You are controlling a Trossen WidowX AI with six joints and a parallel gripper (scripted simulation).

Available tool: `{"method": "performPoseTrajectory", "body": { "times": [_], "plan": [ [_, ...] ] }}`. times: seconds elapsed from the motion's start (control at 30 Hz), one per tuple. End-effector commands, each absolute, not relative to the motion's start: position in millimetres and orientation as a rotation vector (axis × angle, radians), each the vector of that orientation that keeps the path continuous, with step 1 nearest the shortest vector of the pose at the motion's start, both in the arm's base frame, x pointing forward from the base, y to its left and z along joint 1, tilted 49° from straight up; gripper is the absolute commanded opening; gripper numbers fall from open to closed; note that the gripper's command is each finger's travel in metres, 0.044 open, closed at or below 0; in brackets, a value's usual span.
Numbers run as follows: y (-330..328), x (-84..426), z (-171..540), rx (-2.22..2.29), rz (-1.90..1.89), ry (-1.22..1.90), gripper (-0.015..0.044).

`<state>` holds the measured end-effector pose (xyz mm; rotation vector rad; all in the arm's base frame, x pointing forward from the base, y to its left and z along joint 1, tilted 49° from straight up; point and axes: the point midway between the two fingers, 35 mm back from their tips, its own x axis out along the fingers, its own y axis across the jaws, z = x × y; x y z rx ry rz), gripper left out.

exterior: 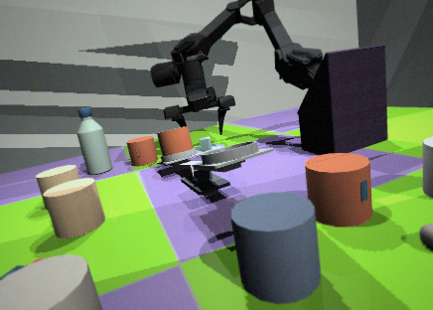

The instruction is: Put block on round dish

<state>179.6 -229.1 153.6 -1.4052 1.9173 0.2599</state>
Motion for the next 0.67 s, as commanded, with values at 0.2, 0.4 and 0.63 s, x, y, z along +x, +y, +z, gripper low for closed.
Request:
{"method": "performPoseTrajectory", "body": {
  "times": [0.2,0.4,0.63],
  "plan": [
    [-201.9,185.1,181.6,-1.419,0.243,1.905,0.044],
    [-171.0,191.1,206.9,-1.42,0.251,1.901,0.044],
    [-171.0,191.1,206.9,-1.42,0.251,1.901,0.044]
  ]
}}
